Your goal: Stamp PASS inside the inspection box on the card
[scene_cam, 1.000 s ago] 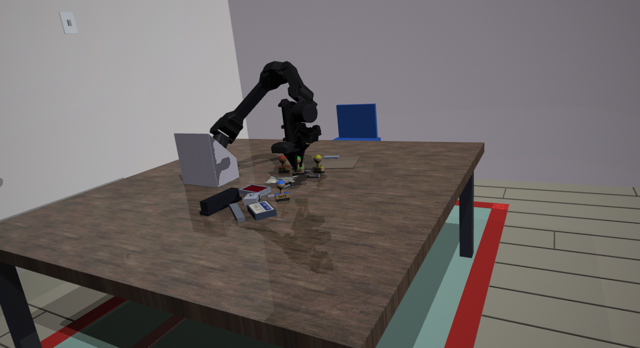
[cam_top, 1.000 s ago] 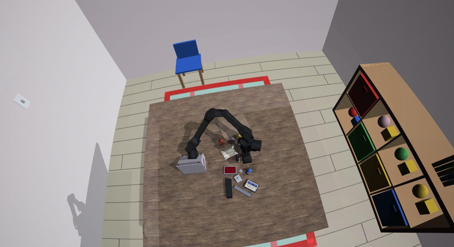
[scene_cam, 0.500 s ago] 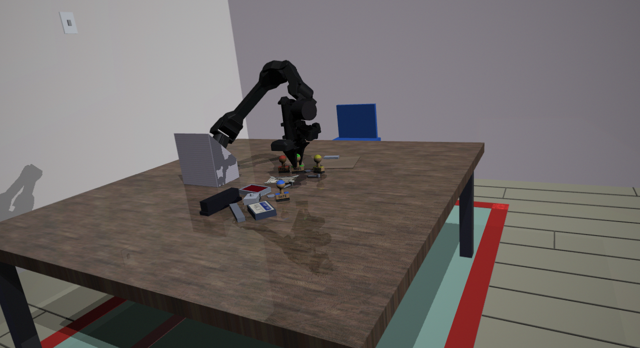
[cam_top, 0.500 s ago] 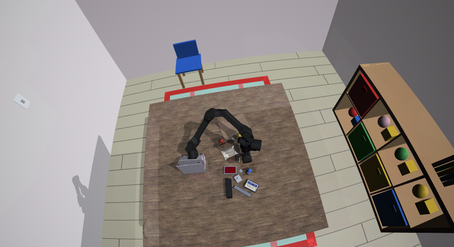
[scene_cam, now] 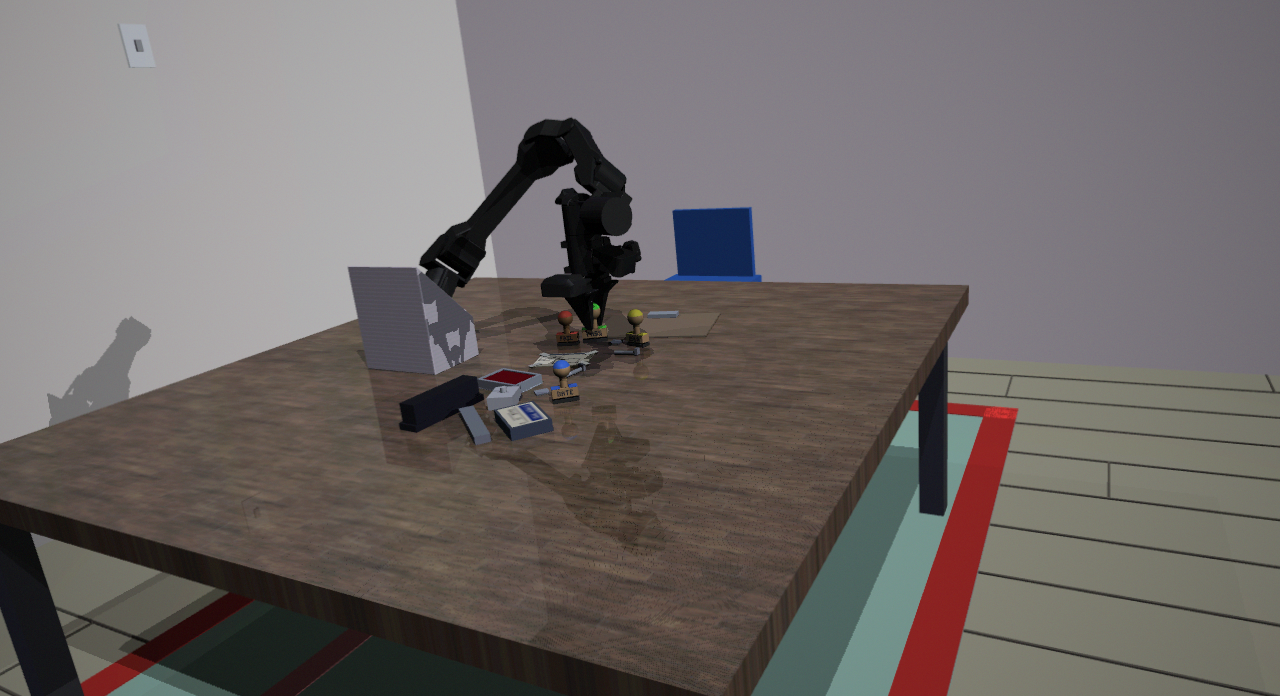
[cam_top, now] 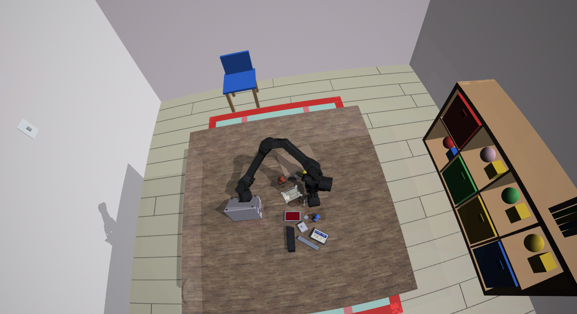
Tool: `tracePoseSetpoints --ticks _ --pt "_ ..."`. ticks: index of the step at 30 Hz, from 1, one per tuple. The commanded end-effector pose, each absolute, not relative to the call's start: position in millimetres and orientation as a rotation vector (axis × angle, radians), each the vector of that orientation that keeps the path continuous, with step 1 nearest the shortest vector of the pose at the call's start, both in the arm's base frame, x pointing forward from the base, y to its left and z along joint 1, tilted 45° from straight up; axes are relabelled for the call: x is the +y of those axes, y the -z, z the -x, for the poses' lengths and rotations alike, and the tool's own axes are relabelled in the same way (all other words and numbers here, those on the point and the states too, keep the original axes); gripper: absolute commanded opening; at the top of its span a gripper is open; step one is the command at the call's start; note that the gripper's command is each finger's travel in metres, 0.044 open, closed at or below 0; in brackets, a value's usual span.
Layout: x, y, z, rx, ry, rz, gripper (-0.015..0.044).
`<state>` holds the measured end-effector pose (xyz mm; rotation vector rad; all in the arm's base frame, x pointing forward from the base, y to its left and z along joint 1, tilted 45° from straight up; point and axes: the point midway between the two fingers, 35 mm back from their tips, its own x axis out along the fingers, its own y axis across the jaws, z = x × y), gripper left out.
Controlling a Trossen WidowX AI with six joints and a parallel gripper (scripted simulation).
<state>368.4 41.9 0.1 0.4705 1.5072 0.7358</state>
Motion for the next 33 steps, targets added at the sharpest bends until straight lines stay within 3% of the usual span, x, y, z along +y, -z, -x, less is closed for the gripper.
tracePoseSetpoints --ticks 1,16,33 --pt "40 -2 -368 1.508 -0.736 -0.46 0.0" --pt "32 -4 -366 1.508 -0.734 -0.458 0.0" --pt "-36 45 -285 1.514 -0.722 -0.452 0.0"
